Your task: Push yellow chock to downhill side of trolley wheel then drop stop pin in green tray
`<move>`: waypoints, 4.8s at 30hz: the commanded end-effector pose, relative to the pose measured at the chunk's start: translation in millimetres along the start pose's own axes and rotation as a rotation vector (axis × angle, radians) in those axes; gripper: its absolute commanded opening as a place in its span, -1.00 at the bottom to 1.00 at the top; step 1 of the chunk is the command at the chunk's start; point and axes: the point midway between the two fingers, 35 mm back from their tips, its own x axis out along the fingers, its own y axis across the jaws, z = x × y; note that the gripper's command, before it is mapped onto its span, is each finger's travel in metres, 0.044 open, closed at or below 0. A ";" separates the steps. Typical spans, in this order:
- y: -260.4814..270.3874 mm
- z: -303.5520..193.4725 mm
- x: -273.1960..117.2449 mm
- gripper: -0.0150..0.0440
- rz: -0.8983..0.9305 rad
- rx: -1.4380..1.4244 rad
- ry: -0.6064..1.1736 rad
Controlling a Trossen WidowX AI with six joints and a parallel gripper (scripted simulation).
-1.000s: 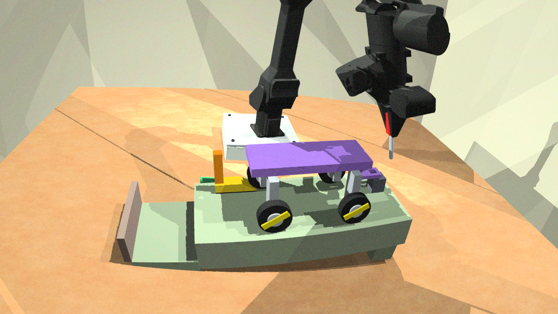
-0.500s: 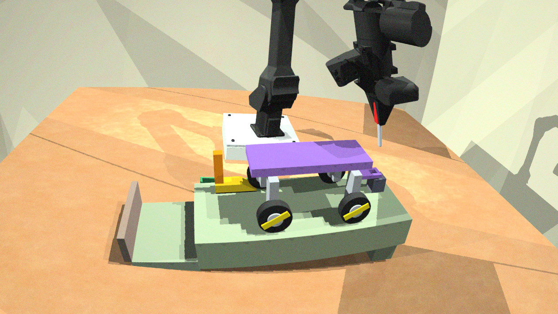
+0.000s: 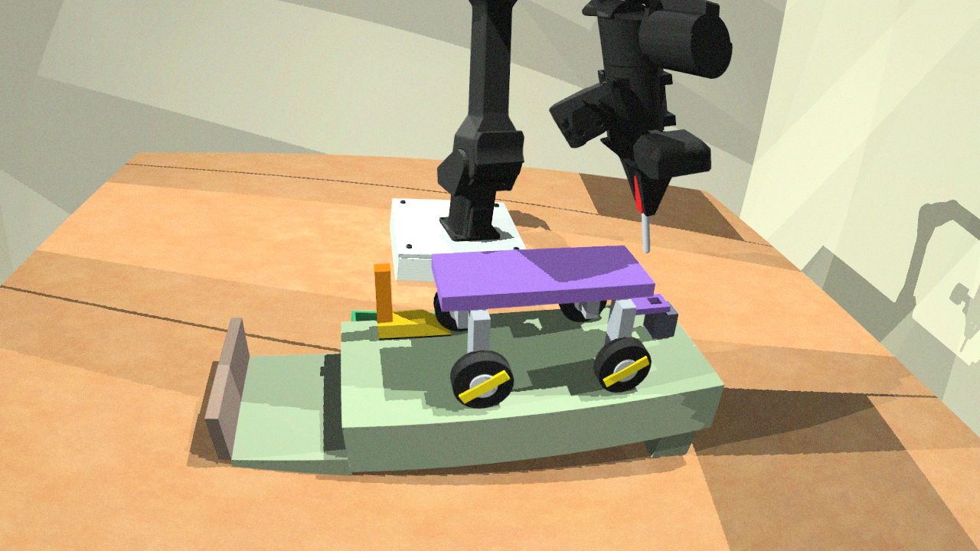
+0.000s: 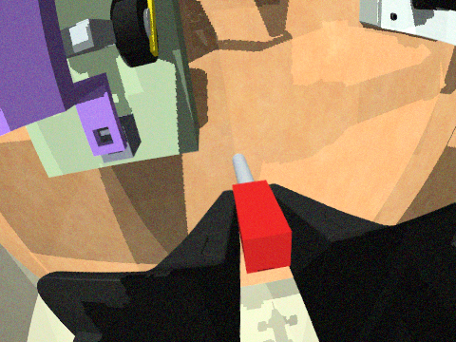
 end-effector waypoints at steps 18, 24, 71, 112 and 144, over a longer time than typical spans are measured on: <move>2.3 72.1 -8.5 -0.49 -0.001 0.000 -0.003; 2.7 92.6 -11.4 -0.49 -0.001 -0.001 -0.004; -3.9 217.1 -26.1 -0.49 0.015 0.216 -0.058; -3.2 208.8 -24.7 -0.49 0.216 1.441 -0.244; -18.3 227.5 13.3 -0.49 0.362 1.495 -0.367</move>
